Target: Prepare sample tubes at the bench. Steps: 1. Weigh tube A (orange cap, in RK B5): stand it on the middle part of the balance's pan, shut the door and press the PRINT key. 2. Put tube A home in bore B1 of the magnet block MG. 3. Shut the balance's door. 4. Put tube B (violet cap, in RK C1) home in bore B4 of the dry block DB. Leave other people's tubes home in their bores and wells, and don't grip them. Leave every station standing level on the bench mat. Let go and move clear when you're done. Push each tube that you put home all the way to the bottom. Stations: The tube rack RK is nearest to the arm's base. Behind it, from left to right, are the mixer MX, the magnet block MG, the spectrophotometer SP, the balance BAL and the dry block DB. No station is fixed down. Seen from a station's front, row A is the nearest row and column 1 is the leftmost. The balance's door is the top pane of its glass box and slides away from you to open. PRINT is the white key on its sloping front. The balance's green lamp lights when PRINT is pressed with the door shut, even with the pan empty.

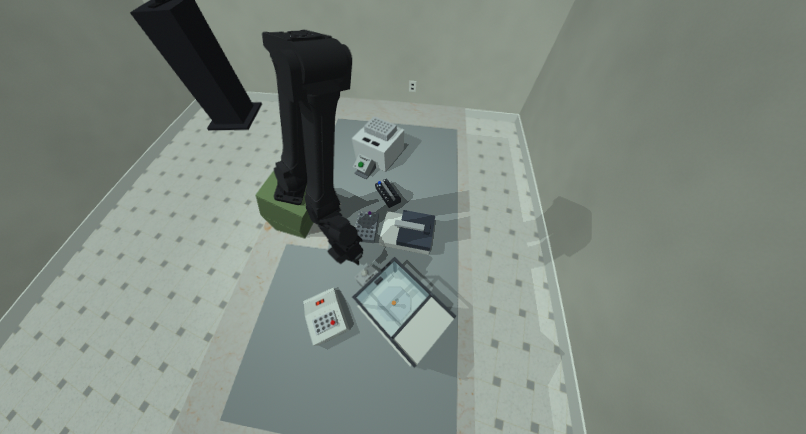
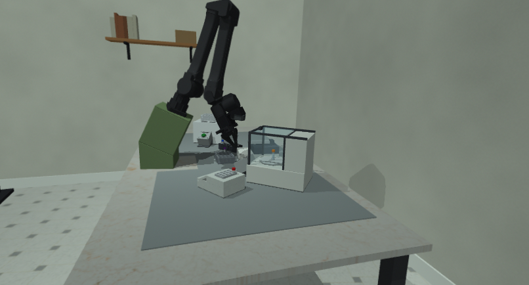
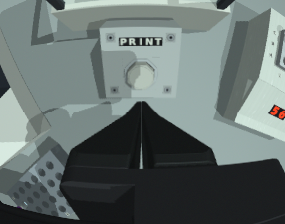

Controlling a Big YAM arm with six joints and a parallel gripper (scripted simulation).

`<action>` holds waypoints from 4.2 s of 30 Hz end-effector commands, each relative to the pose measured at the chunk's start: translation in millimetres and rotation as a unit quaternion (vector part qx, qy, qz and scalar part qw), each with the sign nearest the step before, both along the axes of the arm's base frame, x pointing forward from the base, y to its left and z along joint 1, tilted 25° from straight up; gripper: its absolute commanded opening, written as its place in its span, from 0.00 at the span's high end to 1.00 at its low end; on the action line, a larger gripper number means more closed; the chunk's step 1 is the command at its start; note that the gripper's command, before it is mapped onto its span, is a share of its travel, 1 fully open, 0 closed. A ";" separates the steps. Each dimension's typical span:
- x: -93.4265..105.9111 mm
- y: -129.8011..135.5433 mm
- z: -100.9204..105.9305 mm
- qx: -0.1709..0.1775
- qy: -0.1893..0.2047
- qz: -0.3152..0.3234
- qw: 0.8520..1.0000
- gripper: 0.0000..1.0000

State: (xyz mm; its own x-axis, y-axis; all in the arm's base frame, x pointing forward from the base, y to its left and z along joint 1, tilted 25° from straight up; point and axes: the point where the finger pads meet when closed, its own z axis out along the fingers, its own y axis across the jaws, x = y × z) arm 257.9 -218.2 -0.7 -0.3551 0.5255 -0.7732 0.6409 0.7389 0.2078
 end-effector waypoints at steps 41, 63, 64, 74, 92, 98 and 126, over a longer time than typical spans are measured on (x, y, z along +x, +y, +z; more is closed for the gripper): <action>31.0 -15.3 -21.3 -0.004 -0.006 0.003 1.000 1.00; 40.6 -21.1 -29.2 -0.004 -0.007 0.003 1.000 1.00; 41.0 -21.4 -29.6 -0.004 -0.007 0.003 1.000 1.00; 43.2 -22.2 -35.5 0.000 -0.002 0.003 1.000 1.00; 45.5 -23.3 -39.9 0.002 0.001 0.003 1.000 1.00; 45.5 -23.3 -39.9 0.002 0.001 0.003 1.000 1.00; 45.5 -23.3 -39.9 0.002 0.001 0.003 1.000 1.00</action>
State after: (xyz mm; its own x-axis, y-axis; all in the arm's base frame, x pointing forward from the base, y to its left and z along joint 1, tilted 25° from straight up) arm 296.3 -242.2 -33.1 -0.3488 0.5199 -0.7798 0.6398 0.7401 0.2072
